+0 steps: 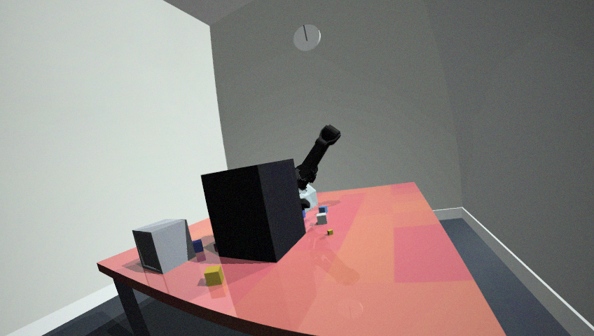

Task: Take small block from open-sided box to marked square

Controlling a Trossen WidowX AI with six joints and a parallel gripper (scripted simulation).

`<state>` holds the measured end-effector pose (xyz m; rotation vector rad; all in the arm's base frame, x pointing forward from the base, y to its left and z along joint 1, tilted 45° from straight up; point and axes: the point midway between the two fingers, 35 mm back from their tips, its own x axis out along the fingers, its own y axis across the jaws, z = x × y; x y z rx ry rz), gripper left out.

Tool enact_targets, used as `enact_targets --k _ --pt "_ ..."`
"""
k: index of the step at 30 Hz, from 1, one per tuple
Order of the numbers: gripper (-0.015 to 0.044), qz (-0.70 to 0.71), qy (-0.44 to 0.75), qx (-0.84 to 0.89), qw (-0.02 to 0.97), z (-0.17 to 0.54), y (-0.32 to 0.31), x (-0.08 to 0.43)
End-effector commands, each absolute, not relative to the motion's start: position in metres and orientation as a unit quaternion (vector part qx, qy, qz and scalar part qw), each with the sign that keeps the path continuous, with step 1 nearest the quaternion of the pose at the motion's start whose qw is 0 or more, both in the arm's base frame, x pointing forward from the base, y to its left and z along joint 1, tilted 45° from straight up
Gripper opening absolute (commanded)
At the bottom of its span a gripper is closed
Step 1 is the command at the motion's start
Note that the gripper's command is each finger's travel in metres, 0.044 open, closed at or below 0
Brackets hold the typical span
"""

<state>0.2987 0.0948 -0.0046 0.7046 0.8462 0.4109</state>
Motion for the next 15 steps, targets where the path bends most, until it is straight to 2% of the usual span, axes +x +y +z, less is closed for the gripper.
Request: enact_targets --k 1,15 --pt "0.0324 0.192 0.4 0.334 0.832 -0.006 0.095 0.305" --pt "0.0324 0.192 0.399 0.334 0.832 -0.005 0.095 0.328"
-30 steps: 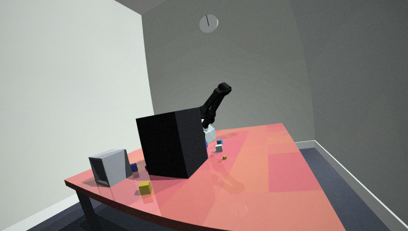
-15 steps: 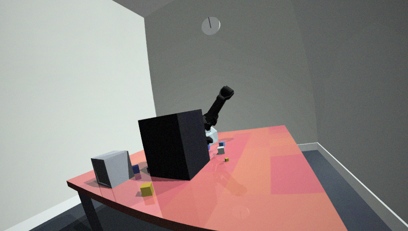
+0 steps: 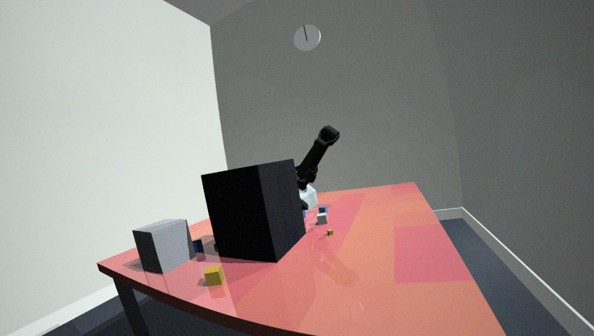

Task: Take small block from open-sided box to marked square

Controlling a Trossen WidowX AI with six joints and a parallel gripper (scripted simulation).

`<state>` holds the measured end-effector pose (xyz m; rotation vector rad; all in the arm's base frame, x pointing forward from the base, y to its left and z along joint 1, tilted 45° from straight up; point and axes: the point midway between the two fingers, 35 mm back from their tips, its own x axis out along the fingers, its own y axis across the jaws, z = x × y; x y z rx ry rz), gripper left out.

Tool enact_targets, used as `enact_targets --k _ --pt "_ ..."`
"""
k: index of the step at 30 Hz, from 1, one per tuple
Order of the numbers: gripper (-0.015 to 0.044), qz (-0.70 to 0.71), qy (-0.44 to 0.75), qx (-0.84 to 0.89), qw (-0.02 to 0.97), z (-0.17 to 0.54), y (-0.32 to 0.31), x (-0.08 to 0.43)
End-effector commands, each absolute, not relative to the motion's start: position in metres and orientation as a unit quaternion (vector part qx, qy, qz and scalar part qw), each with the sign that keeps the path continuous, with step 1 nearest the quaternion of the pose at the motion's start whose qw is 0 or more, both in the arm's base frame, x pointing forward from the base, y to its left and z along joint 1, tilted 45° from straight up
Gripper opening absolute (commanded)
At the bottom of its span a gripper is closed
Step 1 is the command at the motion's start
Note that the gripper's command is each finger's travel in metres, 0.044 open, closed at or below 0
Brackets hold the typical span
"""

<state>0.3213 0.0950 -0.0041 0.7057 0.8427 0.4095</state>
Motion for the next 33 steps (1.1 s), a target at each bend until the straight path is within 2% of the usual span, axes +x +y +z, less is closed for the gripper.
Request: enact_targets --k 1,33 --pt "0.0324 0.192 0.399 0.334 0.832 -0.005 0.095 0.33" --pt "0.0324 0.193 0.397 0.333 0.833 -0.004 0.091 0.383"
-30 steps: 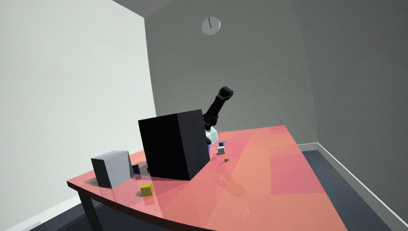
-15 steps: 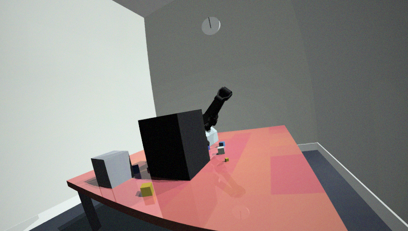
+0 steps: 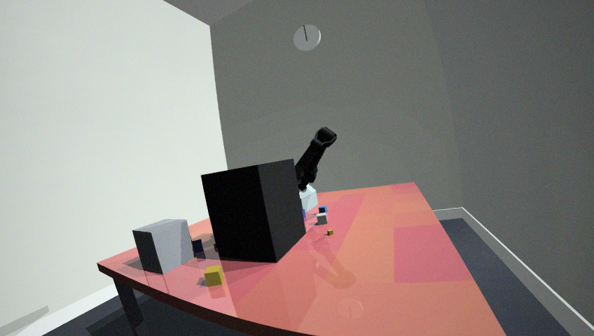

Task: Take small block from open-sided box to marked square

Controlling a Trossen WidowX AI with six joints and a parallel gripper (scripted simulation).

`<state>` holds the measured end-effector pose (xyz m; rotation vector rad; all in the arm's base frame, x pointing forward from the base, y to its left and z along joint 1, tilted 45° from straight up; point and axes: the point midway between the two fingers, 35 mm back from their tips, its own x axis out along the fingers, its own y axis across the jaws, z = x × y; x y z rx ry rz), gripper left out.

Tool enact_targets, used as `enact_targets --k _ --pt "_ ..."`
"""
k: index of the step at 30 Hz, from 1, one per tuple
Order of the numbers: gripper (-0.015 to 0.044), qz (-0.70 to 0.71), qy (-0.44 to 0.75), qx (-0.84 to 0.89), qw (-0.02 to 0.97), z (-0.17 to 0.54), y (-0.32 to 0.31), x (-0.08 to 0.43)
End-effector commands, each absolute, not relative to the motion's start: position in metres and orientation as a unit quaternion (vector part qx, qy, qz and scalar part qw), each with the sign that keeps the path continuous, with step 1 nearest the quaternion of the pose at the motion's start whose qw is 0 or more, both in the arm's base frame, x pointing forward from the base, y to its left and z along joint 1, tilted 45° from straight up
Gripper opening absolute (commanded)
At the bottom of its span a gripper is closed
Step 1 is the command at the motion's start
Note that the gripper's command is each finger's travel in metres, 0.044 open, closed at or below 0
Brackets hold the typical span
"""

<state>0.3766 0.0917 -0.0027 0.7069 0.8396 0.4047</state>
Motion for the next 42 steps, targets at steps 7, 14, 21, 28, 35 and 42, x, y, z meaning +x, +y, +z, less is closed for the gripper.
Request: enact_targets --k 7,14,21,28,35,42 --pt "0.0324 0.193 0.397 0.333 0.833 -0.003 0.091 0.395" --pt "0.0324 0.193 0.397 0.333 0.833 -0.003 0.09 0.406" --pt "0.0324 0.191 0.395 0.333 0.835 -0.002 0.089 0.406" --pt "0.0231 0.191 0.395 0.333 0.835 -0.002 0.089 0.406" --pt "0.0185 0.191 0.395 0.333 0.835 -0.002 0.089 0.406" --pt "0.0138 0.191 0.395 0.333 0.835 -0.002 0.089 0.406"
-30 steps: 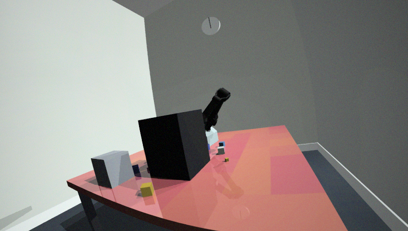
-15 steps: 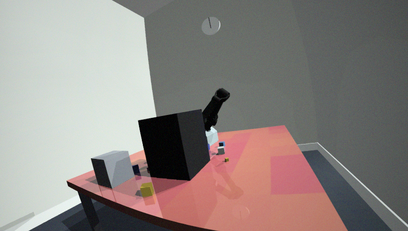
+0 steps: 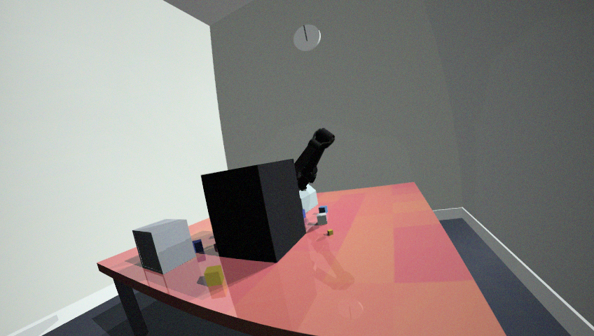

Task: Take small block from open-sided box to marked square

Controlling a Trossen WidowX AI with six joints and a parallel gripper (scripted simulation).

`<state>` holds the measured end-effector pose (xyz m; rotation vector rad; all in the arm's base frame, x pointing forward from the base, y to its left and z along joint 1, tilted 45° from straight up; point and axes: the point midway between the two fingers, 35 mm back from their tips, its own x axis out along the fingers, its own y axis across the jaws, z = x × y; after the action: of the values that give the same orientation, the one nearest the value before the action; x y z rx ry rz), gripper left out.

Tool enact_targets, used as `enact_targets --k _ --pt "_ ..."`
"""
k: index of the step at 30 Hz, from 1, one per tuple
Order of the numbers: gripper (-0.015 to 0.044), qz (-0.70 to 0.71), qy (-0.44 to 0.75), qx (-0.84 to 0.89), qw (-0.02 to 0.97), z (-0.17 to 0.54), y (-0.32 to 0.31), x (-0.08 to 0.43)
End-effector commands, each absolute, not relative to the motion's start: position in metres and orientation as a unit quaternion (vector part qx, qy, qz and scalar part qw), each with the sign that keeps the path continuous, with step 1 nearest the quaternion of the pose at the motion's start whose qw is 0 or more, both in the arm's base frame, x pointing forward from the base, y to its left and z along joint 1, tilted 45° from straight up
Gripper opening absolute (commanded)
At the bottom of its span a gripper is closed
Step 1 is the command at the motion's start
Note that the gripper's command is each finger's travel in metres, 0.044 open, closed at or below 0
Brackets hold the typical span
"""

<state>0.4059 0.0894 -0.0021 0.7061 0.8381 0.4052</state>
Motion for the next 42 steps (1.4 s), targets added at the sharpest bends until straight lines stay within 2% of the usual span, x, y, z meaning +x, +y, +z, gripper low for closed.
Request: enact_targets --k 1,6,42 --pt "0.0131 0.191 0.395 0.333 0.835 -0.002 0.089 0.406" --pt "0.0 0.191 0.395 0.333 0.835 -0.002 0.089 0.406" --pt "0.0 0.192 0.398 0.334 0.833 -0.003 0.094 0.353"
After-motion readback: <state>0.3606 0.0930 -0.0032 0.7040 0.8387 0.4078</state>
